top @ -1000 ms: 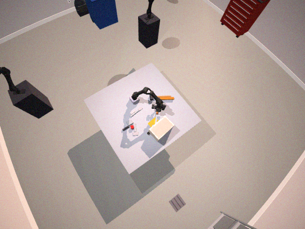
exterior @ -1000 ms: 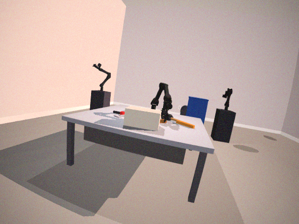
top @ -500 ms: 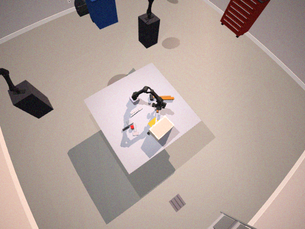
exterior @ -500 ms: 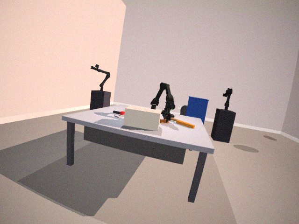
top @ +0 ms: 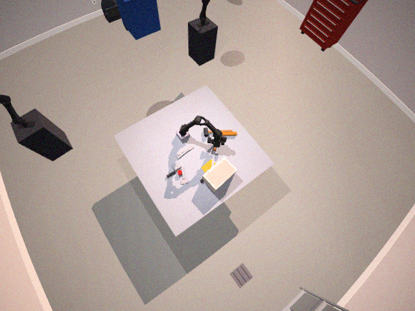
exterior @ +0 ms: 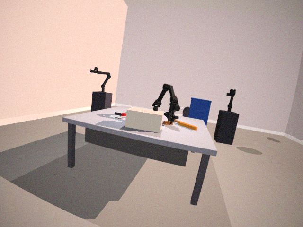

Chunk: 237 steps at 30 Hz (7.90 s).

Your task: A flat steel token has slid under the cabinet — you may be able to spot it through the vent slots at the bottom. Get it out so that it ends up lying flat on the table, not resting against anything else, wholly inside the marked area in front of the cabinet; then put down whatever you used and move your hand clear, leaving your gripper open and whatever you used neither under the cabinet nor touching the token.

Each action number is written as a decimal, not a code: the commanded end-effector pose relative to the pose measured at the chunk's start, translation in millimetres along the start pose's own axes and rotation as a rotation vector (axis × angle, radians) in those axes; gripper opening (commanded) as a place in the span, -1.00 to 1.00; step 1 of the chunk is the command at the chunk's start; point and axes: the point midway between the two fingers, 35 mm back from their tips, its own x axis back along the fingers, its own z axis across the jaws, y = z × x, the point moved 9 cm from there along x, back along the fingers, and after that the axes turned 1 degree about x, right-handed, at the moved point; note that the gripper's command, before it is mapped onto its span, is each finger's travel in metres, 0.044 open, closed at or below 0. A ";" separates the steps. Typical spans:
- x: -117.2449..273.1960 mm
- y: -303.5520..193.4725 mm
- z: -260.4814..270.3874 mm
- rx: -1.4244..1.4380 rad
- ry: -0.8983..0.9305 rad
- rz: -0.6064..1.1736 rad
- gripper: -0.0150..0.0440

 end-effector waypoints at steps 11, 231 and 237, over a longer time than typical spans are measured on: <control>14.4 -0.6 -0.4 0.000 -0.001 -0.001 -0.49; 24.3 142.0 -209.4 -0.001 -0.019 -0.014 -0.49; 24.5 146.0 -214.3 -0.001 -0.020 -0.015 -0.49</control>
